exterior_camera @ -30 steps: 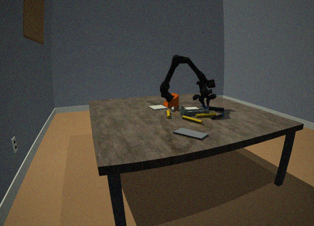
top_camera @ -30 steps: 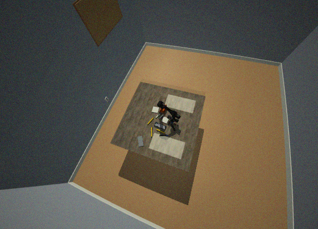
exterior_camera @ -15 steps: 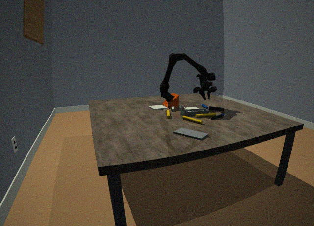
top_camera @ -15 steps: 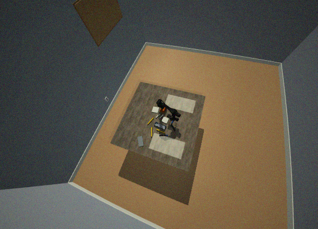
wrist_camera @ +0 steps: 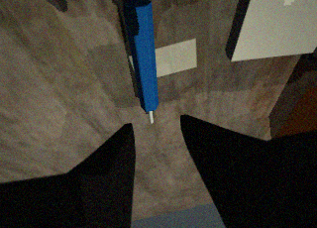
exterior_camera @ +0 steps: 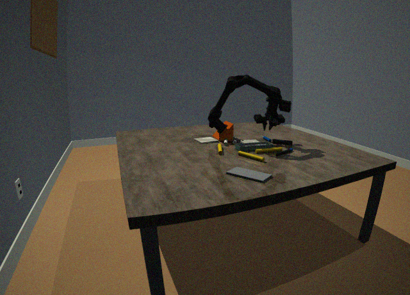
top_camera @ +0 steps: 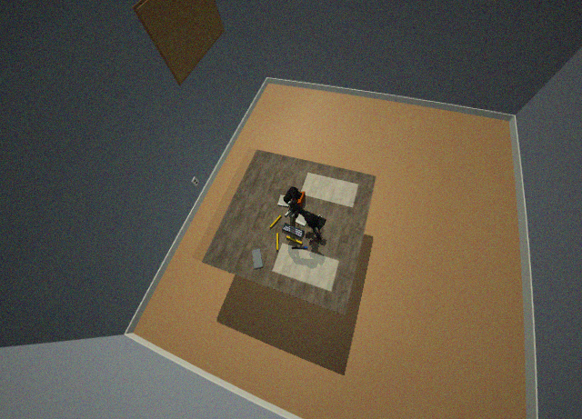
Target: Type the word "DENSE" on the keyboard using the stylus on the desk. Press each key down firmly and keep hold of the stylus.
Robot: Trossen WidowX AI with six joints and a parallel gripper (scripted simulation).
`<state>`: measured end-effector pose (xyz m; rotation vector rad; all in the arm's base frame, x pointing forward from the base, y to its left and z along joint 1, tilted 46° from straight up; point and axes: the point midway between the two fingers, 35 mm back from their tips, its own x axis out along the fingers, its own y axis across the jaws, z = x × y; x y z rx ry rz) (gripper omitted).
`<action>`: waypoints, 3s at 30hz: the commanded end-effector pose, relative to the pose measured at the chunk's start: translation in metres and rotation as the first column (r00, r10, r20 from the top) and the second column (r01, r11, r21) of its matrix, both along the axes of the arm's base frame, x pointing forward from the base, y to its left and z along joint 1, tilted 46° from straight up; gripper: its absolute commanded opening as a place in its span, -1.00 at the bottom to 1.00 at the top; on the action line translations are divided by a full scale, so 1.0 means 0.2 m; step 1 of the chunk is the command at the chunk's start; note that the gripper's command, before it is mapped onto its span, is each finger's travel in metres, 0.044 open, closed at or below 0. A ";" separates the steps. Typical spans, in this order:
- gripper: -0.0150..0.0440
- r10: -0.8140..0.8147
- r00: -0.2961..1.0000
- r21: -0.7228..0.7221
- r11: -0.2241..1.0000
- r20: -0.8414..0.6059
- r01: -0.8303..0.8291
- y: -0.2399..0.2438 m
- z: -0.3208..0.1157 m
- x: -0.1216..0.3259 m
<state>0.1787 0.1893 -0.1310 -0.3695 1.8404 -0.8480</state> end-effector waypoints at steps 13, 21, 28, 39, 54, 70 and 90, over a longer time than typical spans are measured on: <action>0.02 -0.055 0.997 0.014 0.998 -0.062 0.056 0.00 -0.01 -0.02; 0.02 -0.055 0.997 0.014 0.998 -0.062 0.056 -0.02 -0.03 -0.02; 0.02 -0.055 0.997 0.014 0.998 -0.062 0.056 -0.04 -0.05 -0.03; 0.02 -0.055 0.997 0.014 0.998 -0.062 0.056 -0.06 -0.07 -0.03; 0.02 -0.055 0.997 0.013 0.998 -0.061 0.056 -0.09 -0.10 -0.02; 0.02 -0.055 0.997 0.013 0.998 -0.061 0.056 -0.13 -0.14 -0.02; 0.02 -0.055 0.997 0.013 0.998 -0.061 0.056 -0.17 -0.18 -0.02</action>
